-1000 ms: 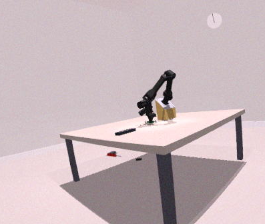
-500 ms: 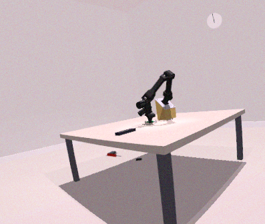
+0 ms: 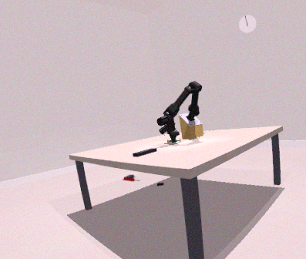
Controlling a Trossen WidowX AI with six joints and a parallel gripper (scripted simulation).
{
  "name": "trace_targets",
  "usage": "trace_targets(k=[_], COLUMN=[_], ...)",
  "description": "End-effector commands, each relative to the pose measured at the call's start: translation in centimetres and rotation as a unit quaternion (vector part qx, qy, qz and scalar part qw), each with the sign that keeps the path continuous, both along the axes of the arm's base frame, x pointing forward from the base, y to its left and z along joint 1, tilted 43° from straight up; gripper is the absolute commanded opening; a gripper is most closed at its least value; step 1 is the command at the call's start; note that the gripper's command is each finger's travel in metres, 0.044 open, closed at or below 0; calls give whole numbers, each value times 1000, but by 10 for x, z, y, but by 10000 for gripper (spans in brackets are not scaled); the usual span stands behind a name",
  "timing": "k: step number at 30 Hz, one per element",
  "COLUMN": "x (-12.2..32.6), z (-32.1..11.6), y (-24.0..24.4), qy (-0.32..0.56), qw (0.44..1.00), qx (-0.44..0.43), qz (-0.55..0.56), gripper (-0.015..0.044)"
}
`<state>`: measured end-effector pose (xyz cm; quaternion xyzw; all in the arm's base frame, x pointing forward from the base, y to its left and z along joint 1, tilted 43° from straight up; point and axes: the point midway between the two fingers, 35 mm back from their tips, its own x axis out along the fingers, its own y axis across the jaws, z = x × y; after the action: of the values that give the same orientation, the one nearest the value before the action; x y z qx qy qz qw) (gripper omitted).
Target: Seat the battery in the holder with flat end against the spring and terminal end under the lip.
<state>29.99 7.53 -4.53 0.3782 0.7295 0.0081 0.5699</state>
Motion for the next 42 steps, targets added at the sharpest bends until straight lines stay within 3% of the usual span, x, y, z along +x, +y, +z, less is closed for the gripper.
trace_targets(k=[1, 11, 22, 42], x=[1, -2, -12, -12], z=[1, 11, 62, 62], y=[0, -10, -59, -59], qy=[-1, 0, 0, 0], qw=[1000, 1000, 1000, 1000], qx=[0, 0, -2, -2], qz=[1, 0, 0, 0], gripper=[163, 163, 440, 440])
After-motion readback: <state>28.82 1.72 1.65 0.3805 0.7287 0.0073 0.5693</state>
